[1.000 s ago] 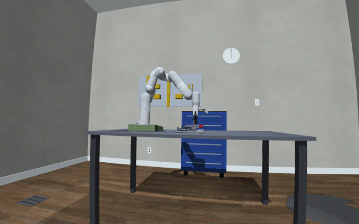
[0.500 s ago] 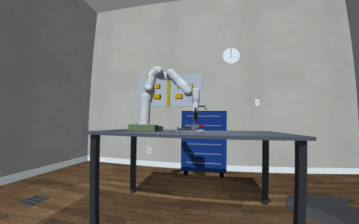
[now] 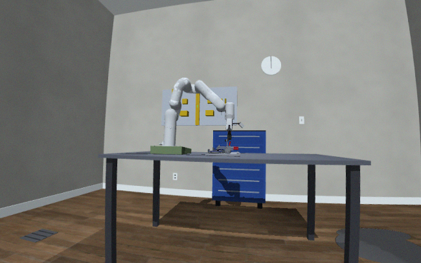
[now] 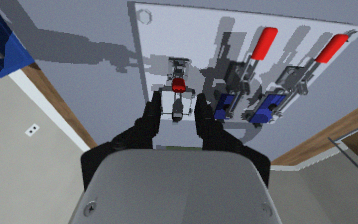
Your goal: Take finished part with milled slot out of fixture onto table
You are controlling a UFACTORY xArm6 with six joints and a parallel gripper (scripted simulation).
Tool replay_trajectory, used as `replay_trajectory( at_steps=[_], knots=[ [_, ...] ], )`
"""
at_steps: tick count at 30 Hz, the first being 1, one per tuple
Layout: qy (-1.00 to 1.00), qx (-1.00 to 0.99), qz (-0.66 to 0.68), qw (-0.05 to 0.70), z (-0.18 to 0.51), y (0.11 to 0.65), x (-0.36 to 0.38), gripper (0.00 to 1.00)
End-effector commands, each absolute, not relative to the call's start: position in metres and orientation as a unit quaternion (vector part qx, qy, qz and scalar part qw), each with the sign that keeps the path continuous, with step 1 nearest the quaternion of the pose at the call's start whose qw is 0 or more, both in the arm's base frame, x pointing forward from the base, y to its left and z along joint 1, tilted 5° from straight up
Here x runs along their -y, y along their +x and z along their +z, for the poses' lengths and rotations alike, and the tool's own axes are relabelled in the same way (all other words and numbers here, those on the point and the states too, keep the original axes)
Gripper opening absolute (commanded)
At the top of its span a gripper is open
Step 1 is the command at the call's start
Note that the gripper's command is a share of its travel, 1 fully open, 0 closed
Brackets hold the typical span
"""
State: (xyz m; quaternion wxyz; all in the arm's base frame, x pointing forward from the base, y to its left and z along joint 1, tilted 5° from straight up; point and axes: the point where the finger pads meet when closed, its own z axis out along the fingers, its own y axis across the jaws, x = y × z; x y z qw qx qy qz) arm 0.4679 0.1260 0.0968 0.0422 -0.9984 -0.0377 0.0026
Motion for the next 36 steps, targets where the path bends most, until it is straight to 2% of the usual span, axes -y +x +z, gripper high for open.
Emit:
replay_trajectory(
  at_steps=[1,6,7,36],
  knots=[
    [-0.998,0.038,0.000,0.043,0.0988,0.4695,-0.1263,0.47],
    [-0.998,0.038,0.000,0.043,0.0988,0.4695,-0.1263,0.47],
    [-0.998,0.038,0.000,0.043,0.0988,0.4695,-0.1263,1.00],
    [-0.998,0.038,0.000,0.043,0.0902,0.4692,-0.1270,1.00]
  ],
)
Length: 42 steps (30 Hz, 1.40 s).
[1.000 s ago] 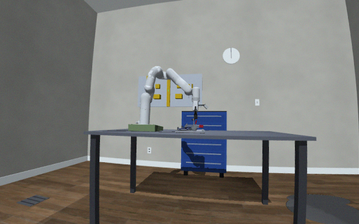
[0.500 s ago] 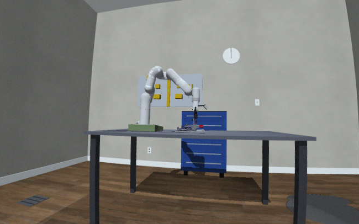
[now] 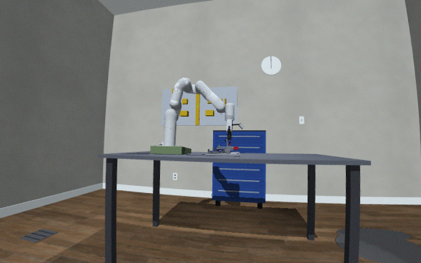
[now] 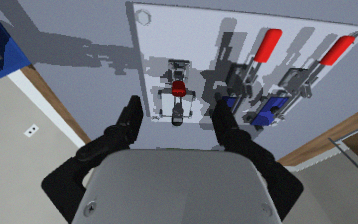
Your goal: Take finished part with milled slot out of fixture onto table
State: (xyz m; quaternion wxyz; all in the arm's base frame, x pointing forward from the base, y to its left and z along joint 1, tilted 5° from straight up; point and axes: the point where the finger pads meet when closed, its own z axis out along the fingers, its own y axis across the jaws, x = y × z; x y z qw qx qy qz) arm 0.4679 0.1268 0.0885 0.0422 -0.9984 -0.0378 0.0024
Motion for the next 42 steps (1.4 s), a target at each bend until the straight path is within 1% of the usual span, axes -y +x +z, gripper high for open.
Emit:
replay_trajectory(
  at_steps=[1,18,32,42],
  knots=[
    [-0.998,0.038,0.000,0.043,0.090,0.469,-0.127,1.00],
    [-0.998,0.038,0.000,0.043,0.090,0.444,-0.125,1.00],
    [-0.998,0.038,0.000,0.043,0.090,0.399,-0.122,1.00],
    [-0.998,0.038,0.000,0.043,0.090,0.387,-0.121,1.00]
  ],
)
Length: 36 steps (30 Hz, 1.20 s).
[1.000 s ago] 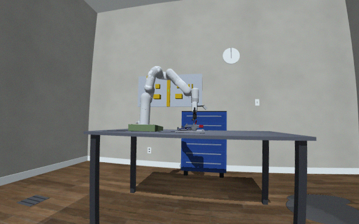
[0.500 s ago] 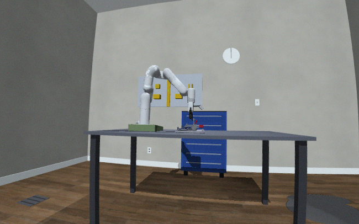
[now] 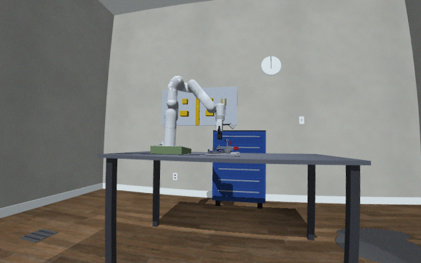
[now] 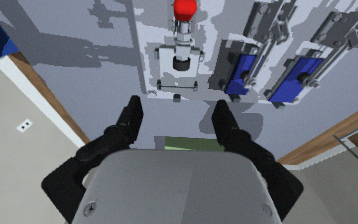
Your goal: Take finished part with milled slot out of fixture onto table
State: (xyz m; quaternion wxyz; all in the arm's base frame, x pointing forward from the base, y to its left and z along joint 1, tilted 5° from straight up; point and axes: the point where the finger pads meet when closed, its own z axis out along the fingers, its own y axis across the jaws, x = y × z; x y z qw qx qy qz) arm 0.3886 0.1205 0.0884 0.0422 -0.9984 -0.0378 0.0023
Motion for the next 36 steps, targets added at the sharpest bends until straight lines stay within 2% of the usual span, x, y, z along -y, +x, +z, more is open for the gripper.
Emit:
replay_trajectory(
  at_steps=[1,15,36],
  knots=[
    [-0.998,0.038,0.000,0.043,0.090,0.387,-0.121,1.00],
    [-0.998,0.038,0.000,0.043,0.086,0.386,-0.121,1.00],
    [-0.998,0.038,0.000,0.043,0.041,0.386,-0.125,1.00]
  ],
)
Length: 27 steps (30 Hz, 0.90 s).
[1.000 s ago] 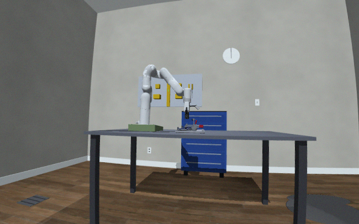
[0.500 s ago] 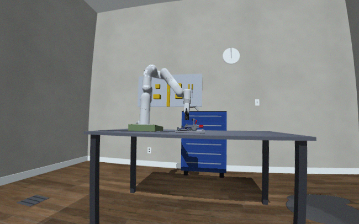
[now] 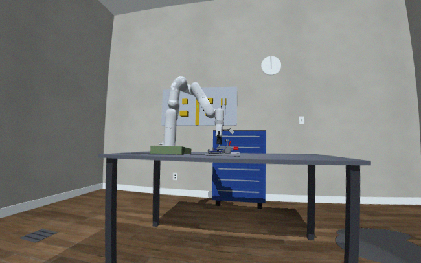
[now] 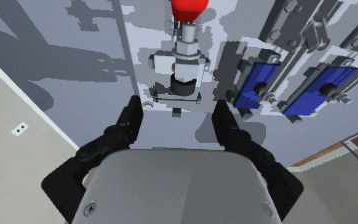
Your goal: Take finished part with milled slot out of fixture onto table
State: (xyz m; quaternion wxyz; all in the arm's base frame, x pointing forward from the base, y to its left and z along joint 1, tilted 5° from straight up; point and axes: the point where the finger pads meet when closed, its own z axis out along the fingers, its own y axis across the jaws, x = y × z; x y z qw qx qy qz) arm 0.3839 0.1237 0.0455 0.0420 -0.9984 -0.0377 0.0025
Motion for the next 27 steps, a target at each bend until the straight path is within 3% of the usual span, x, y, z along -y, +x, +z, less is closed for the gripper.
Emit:
replay_trajectory(
  at_steps=[1,27],
  knots=[
    [-0.998,0.038,0.000,0.043,0.0394,0.3858,-0.1249,1.00],
    [-0.998,0.038,0.000,0.043,0.0349,0.3857,-0.1252,1.00]
  ],
)
